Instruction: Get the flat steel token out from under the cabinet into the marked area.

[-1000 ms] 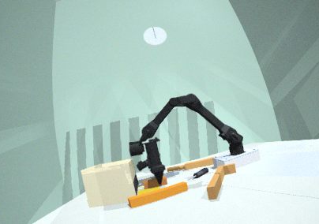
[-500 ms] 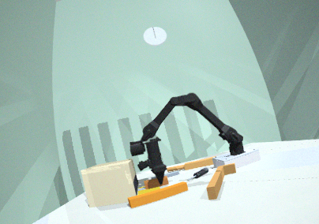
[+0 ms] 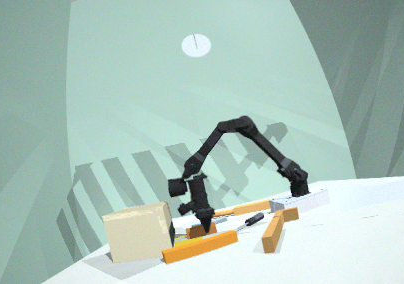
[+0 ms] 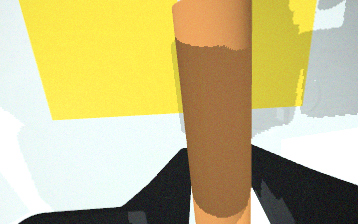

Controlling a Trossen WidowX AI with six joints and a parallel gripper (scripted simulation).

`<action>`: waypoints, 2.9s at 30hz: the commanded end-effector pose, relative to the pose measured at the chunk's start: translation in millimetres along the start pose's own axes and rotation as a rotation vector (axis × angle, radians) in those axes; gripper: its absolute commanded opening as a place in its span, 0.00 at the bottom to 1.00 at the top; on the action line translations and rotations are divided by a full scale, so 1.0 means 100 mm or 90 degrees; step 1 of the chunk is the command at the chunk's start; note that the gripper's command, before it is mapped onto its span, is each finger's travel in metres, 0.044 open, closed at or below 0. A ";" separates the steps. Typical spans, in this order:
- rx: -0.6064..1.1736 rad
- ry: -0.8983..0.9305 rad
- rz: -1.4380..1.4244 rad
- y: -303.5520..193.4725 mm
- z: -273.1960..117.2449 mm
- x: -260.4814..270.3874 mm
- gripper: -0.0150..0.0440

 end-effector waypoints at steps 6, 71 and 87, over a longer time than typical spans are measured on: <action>0.003 0.001 -0.002 -0.09 0.01 -0.01 0.25; 0.006 0.000 -0.002 -0.73 0.02 -0.06 0.25; 0.007 0.000 -0.002 -0.91 0.02 -0.07 0.25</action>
Point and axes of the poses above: the point midway between the two fingers, 35 mm back from their tips, its own z axis out along the fingers, its own x axis across the jaws, y = z × x, the point moved 7 cm from there along -z, back along the fingers, and after that the axes turned 3 degrees about z, right-handed, at the moved point
